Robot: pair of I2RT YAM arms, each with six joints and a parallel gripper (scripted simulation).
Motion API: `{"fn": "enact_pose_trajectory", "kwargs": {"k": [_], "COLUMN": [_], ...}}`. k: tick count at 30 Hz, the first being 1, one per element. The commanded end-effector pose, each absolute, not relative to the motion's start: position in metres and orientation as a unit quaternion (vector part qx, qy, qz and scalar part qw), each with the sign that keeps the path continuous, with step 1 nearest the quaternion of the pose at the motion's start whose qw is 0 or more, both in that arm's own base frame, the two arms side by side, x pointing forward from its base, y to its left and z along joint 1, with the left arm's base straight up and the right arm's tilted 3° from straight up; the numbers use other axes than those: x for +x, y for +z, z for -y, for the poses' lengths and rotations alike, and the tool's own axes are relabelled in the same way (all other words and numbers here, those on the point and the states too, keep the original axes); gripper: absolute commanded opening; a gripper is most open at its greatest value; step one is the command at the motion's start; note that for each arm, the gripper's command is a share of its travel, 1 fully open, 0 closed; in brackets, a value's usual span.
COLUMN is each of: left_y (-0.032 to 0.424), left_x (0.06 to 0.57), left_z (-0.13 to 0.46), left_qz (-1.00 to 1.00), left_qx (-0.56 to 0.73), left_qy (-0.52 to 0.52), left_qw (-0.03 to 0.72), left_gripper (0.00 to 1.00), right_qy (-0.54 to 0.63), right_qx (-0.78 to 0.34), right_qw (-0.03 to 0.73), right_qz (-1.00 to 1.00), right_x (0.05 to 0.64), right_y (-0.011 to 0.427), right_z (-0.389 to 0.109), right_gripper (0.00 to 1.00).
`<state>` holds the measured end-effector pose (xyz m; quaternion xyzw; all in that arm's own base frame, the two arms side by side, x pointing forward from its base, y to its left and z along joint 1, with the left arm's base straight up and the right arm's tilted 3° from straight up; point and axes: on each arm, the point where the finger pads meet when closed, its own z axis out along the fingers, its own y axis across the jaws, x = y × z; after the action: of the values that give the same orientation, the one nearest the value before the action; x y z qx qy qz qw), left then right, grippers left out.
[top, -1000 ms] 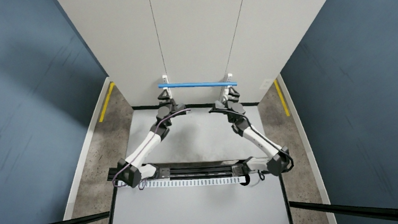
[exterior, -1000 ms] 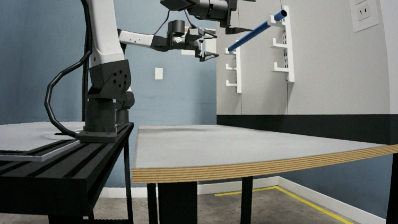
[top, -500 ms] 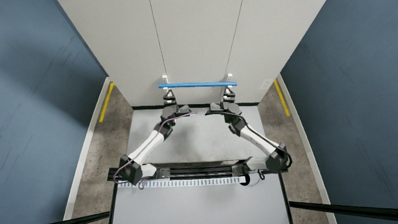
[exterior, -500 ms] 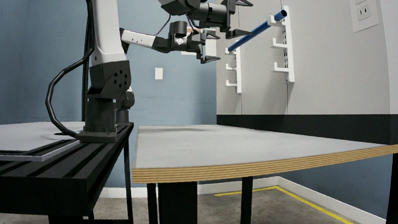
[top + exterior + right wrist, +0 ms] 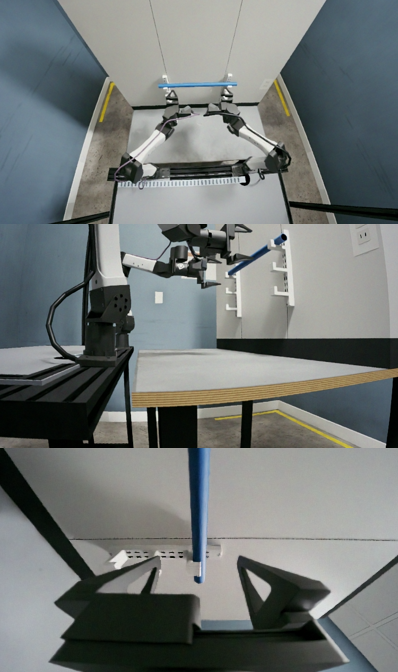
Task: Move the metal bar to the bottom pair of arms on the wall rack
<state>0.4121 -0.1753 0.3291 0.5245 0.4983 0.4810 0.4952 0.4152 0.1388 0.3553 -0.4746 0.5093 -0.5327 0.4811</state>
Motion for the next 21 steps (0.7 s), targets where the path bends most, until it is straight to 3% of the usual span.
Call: {"fn": "enact_pose_trajectory", "kwargs": {"k": [1, 21], "left_y": [0.347, 0.360], "left_x": [0.413, 0.414], "left_z": [0.179, 0.182], "left_qz": [-0.493, -0.490], "left_qx": [0.510, 0.501], "left_qy": [0.488, 0.491], "left_qw": [0.509, 0.518], "left_gripper": [1.00, 1.00], "right_qy": [-0.536, -0.537], "right_qx": [-0.473, -0.473], "right_qw": [0.483, 0.484], "right_qz": [-0.505, -0.504], "right_x": [0.415, 0.415], "right_y": [0.355, 0.354], "right_z": [-0.143, -0.145], "right_gripper": [1.00, 1.00]}}
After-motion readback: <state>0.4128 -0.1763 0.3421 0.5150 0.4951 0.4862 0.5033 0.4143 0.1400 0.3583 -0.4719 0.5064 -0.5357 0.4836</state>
